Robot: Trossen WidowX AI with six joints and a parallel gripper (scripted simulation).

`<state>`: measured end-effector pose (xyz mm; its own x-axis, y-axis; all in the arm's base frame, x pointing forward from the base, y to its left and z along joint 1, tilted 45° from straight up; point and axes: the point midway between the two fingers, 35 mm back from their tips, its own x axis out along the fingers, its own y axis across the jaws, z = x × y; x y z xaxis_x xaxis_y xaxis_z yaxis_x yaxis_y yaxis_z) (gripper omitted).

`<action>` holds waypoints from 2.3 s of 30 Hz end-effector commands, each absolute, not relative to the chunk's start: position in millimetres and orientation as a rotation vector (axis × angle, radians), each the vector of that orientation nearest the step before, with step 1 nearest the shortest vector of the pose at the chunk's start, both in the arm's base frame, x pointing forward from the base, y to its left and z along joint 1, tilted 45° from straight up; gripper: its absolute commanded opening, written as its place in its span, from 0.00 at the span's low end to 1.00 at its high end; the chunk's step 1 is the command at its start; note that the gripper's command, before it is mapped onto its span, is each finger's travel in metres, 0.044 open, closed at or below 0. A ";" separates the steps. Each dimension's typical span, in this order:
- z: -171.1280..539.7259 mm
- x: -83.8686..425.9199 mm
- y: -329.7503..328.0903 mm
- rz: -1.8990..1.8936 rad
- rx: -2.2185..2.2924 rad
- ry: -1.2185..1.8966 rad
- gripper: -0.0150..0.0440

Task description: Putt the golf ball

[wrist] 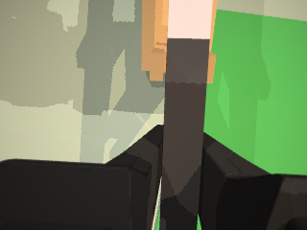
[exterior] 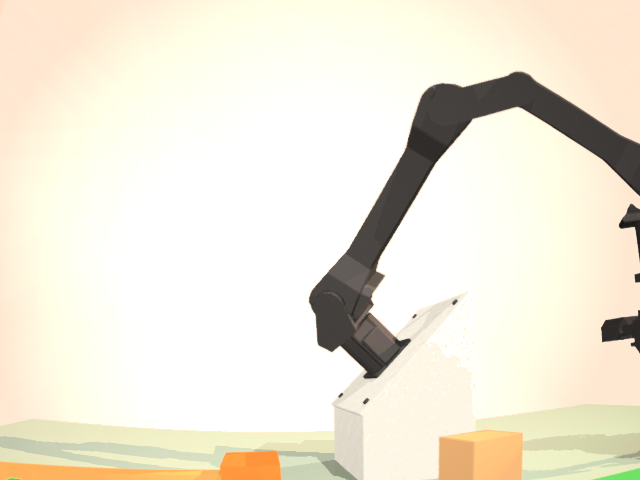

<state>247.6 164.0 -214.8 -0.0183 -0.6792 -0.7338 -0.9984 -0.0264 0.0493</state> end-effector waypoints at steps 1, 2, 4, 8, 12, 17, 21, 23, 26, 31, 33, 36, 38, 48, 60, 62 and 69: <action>-197.5 251.1 188.4 0.828 -1.744 1.725 0.25; -192.3 251.3 193.6 0.829 -1.744 1.725 0.25; -181.6 251.3 204.0 0.829 -1.744 1.725 0.25; -158.9 249.6 223.9 0.830 -1.744 1.725 0.25; -150.2 248.5 230.9 0.830 -1.743 1.726 0.25; -147.4 252.6 222.0 0.792 -1.724 1.734 0.25; -125.0 263.5 212.8 0.687 -1.634 1.751 0.25; -113.9 268.4 207.6 0.634 -1.589 1.759 0.25; -97.6 275.0 199.1 0.558 -1.521 1.768 0.25; -70.9 284.1 183.5 0.432 -1.408 1.780 0.25; -60.4 287.1 176.7 0.382 -1.363 1.783 0.25; -44.7 291.0 166.1 0.305 -1.294 1.785 0.25; -34.3 293.2 158.7 0.253 -1.248 1.785 0.25; 13.4 296.9 120.2 0.002 -1.019 1.770 0.25; 64.1 288.4 71.8 -0.290 -0.747 1.722 0.25; 72.3 285.8 63.4 -0.338 -0.702 1.710 0.25; 99.1 273.6 34.1 -0.506 -0.545 1.661 0.25</action>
<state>281.1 48.3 86.1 -0.1313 -0.6093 -0.7820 -0.1661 0.7912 -0.5886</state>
